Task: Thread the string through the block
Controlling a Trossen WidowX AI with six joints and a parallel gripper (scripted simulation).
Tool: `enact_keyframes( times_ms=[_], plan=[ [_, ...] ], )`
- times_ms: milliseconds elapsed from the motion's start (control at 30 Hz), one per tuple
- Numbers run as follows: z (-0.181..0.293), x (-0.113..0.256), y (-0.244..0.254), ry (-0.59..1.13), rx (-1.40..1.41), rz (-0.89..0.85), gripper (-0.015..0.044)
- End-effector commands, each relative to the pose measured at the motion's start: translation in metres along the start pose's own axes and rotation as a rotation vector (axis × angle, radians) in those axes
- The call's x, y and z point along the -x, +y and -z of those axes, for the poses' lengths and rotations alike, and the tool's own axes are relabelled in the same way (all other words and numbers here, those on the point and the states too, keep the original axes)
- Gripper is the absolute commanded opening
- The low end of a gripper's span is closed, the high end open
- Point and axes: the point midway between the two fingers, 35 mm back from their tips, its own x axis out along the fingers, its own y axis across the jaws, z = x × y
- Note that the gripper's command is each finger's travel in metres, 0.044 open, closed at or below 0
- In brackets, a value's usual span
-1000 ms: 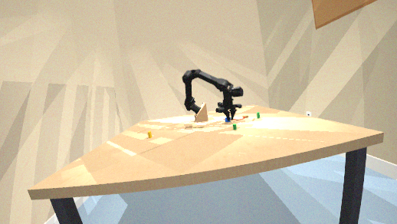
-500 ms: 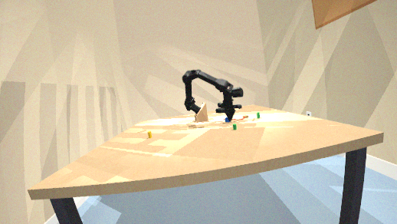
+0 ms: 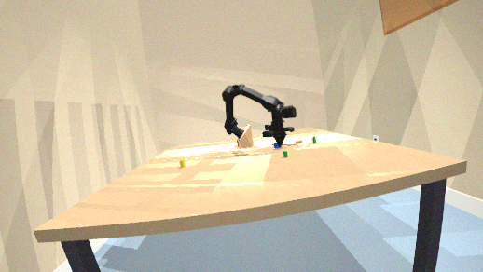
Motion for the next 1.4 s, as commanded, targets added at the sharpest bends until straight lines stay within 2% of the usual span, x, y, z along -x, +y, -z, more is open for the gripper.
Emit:
enact_keyframes(
  times_ms=[0, 1367],
  plan=[
    [0.002, 0.001, 0.000, -0.001, 0.001, 0.001, 0.0000],
    [0.051, 0.002, 0.003, 0.000, -0.002, 0.022, 0.0000]
  ],
)
